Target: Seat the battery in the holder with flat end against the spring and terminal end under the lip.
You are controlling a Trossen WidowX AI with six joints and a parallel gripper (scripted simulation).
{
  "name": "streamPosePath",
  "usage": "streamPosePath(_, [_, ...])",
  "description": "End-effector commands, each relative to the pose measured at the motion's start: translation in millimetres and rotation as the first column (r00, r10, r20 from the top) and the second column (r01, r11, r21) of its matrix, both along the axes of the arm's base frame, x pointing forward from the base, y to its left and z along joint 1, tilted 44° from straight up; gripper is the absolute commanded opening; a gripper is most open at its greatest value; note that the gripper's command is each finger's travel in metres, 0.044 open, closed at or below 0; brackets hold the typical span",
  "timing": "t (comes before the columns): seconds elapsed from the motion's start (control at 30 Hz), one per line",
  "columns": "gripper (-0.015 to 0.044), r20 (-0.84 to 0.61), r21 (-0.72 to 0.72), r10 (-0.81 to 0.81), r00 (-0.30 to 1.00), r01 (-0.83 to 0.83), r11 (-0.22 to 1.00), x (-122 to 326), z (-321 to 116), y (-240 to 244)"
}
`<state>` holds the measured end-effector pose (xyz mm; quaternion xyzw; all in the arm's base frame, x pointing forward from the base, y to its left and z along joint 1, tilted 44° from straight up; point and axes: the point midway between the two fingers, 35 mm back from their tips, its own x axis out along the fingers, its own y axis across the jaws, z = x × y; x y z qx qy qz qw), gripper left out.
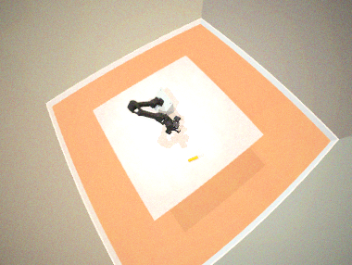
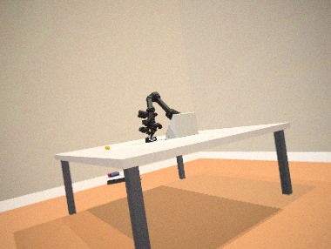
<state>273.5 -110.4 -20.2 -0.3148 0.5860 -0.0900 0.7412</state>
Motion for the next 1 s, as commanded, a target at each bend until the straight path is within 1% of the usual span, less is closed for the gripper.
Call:
streamPosePath(0.0, [0.0081,0.011,0.006,0.02,1.0,-0.02,1.0,-3,-1,-1])
streamPosePath(0.97, [0.0081,0.019,0.01,0.031,0.999,-0.032,0.999,-24,3,-5])
